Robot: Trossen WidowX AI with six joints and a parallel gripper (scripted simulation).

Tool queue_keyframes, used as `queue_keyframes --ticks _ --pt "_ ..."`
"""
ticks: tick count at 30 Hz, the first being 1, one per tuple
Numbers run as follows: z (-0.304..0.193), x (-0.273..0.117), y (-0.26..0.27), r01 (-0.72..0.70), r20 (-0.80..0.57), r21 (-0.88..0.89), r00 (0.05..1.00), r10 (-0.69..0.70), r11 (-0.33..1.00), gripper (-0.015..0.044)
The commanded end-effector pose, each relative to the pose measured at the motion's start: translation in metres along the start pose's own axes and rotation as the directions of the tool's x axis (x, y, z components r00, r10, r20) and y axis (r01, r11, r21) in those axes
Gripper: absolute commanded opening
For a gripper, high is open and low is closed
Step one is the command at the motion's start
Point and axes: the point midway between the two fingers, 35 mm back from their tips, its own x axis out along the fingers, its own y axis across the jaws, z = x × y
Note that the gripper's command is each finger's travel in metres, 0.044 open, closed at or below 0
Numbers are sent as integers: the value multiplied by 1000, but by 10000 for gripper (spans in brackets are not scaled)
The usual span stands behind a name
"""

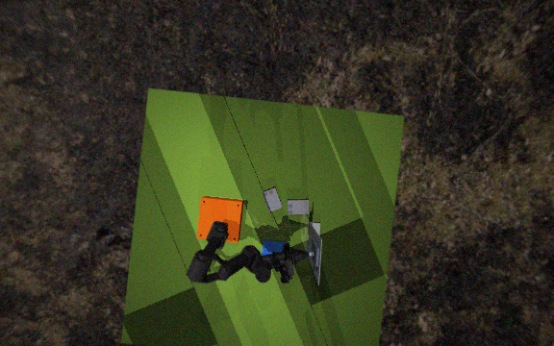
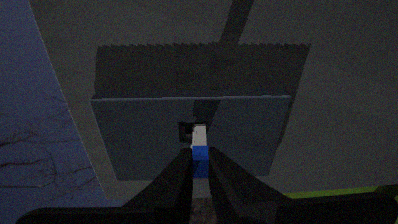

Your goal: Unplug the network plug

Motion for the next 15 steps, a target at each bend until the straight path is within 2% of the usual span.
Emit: queue_keyframes --ticks 1,15 --pt "-1 -5 0 0 2 6 1000 0 1000 0" --pt "-2 -15 -1 1 2 6 1000 -1 1000 0"
